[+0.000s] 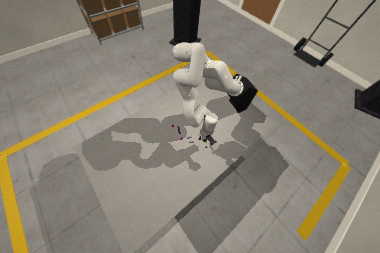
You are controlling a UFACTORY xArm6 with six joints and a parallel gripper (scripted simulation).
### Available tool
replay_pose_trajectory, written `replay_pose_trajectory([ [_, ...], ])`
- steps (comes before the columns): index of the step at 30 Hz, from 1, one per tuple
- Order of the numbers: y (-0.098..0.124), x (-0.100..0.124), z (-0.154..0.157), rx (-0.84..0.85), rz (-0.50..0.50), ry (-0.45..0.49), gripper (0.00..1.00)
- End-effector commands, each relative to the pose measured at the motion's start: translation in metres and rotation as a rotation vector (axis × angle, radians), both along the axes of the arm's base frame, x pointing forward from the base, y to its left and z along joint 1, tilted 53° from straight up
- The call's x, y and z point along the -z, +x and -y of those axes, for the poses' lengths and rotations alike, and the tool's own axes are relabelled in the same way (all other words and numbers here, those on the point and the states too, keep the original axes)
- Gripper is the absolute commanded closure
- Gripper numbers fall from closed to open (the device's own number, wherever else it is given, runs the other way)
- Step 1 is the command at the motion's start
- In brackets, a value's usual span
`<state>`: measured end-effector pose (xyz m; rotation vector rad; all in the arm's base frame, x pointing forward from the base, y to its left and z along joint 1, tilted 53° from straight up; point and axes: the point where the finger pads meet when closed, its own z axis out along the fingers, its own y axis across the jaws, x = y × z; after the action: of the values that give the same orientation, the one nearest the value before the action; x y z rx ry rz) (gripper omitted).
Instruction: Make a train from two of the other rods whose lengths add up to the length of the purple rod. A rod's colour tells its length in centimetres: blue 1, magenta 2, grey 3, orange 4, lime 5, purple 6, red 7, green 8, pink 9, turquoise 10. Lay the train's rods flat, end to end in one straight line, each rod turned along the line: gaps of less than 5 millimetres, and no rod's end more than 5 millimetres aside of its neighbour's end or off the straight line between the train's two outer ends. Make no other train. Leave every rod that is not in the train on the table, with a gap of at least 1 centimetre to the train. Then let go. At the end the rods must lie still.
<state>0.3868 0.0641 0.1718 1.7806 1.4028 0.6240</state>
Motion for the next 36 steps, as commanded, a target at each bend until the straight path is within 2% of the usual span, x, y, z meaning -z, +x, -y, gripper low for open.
replay_pose_trajectory([
  [1,-0.0015,0.0008,0.0008,-0.088,-0.057,-0.118,0.96],
  [9,-0.0028,0.0018,0.0017,-0.161,-0.091,-0.212,0.96],
  [36,-0.002,0.0028,0.0023,-0.174,-0.097,-0.229,0.96],
])
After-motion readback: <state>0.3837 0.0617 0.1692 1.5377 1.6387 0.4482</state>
